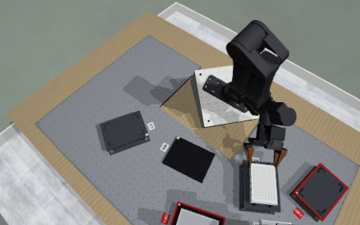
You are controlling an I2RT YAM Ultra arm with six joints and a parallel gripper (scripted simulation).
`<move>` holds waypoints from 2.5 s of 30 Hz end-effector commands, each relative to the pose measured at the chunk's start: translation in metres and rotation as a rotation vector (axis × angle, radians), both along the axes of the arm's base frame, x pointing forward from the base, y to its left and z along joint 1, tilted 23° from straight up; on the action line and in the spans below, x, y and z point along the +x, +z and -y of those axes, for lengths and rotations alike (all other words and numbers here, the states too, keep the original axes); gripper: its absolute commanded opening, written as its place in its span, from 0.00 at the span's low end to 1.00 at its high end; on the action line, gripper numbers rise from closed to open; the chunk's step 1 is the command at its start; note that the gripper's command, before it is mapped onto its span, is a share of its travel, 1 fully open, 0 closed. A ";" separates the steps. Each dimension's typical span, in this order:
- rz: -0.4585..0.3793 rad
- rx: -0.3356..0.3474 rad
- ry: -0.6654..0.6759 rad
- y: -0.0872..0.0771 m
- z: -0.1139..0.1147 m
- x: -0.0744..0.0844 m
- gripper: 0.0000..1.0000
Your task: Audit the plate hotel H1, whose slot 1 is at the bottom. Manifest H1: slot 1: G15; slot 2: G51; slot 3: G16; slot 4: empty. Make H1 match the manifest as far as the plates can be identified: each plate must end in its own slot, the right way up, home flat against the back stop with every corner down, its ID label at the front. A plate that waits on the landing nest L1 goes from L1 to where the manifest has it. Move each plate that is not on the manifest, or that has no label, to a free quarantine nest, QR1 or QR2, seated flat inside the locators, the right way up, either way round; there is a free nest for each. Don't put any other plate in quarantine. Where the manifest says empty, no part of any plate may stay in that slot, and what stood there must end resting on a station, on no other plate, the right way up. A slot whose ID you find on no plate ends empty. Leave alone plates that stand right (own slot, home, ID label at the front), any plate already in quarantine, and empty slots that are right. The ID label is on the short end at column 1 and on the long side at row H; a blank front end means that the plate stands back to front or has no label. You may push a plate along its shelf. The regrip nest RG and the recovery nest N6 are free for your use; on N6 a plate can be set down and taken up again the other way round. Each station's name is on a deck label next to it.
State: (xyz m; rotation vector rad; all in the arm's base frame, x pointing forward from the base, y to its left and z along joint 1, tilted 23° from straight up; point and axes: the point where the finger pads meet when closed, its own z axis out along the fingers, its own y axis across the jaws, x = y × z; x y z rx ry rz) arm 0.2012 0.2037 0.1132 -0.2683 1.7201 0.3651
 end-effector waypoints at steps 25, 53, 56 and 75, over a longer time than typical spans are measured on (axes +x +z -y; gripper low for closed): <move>0.012 0.036 0.000 -0.003 -0.005 0.004 0.86; 0.013 0.039 0.000 -0.011 -0.008 0.007 0.93; 0.013 0.039 0.000 -0.011 -0.008 0.007 0.93; 0.013 0.039 0.000 -0.004 -0.006 0.004 1.00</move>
